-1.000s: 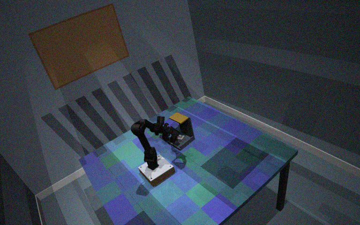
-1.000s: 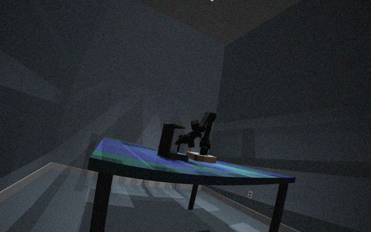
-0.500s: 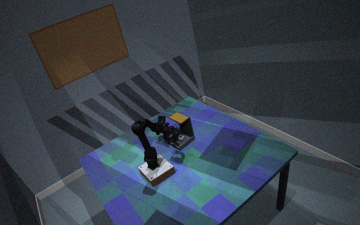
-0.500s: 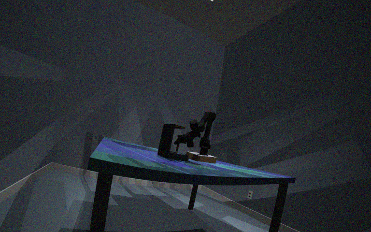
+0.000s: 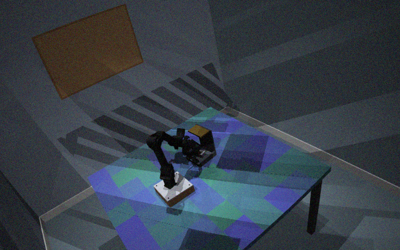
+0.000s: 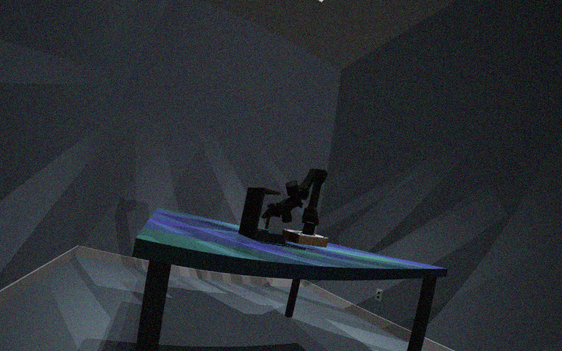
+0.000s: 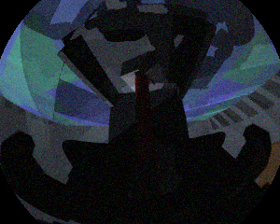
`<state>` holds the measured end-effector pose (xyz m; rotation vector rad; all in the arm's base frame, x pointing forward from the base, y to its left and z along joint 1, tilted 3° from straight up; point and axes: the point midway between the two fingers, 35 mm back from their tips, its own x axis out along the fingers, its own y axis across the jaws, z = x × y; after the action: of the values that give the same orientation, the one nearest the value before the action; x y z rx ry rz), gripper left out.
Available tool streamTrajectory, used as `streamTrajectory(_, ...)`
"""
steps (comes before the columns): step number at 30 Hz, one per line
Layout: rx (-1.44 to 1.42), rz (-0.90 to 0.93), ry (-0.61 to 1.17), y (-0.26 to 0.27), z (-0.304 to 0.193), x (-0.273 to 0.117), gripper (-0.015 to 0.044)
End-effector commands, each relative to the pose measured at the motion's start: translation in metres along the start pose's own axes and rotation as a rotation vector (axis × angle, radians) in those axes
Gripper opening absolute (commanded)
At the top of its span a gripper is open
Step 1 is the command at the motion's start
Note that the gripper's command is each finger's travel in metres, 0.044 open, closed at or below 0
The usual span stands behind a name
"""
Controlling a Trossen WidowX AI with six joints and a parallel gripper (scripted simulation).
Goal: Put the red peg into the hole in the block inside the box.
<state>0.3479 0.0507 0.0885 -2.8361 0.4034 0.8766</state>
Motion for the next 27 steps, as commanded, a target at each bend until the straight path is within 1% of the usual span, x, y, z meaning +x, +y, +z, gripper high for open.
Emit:
streamTrajectory(1, -0.003, -0.003, -0.001, -0.0014, -0.0015, 0.0028, 0.0000)
streamTrajectory(27, -0.003, -0.003, 0.000, -0.0037, -0.0084, 0.0116, 0.0000)
